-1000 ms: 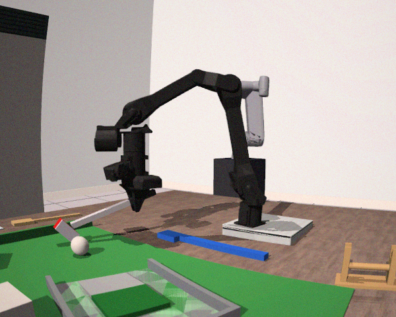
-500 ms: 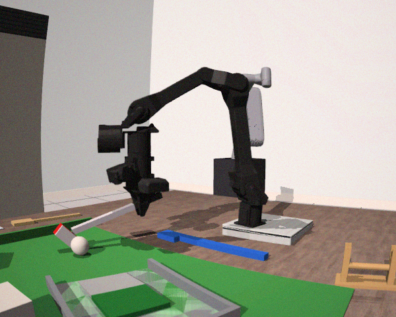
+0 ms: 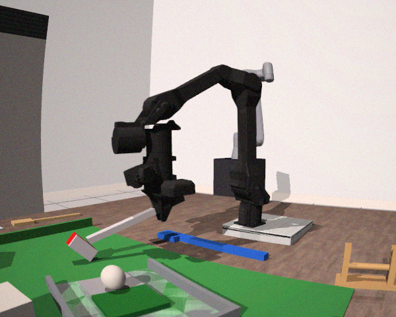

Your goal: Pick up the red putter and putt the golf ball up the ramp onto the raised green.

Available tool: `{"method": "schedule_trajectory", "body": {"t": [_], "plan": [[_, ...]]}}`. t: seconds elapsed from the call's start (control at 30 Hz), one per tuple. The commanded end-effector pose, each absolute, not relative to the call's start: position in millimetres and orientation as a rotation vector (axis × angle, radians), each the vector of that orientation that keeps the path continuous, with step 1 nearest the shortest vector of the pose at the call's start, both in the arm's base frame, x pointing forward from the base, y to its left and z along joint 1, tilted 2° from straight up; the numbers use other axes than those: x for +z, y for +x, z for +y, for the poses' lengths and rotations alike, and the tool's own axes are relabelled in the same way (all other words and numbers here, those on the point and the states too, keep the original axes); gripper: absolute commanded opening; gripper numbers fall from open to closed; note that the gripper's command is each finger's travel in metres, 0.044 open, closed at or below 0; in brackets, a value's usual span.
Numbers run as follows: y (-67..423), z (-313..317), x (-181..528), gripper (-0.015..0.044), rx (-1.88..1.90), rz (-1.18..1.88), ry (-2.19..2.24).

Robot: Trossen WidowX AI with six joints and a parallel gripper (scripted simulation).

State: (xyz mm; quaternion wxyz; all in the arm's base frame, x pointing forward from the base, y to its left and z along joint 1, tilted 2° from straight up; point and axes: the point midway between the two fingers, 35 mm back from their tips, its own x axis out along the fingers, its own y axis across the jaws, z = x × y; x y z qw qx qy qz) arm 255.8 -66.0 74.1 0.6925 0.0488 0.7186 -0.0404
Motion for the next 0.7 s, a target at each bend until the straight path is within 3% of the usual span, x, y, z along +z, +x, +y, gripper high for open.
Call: {"method": "schedule_trajectory", "body": {"t": [0.0, 0.23, 0.67], "plan": [[260, -66, 97, 0.0000, -0.097, 1.578, 0.107], [259, -66, 129, 0.0000, -0.097, 1.578, 0.107], [259, -66, 121, 0.0000, -0.092, 1.592, 0.107]]}}
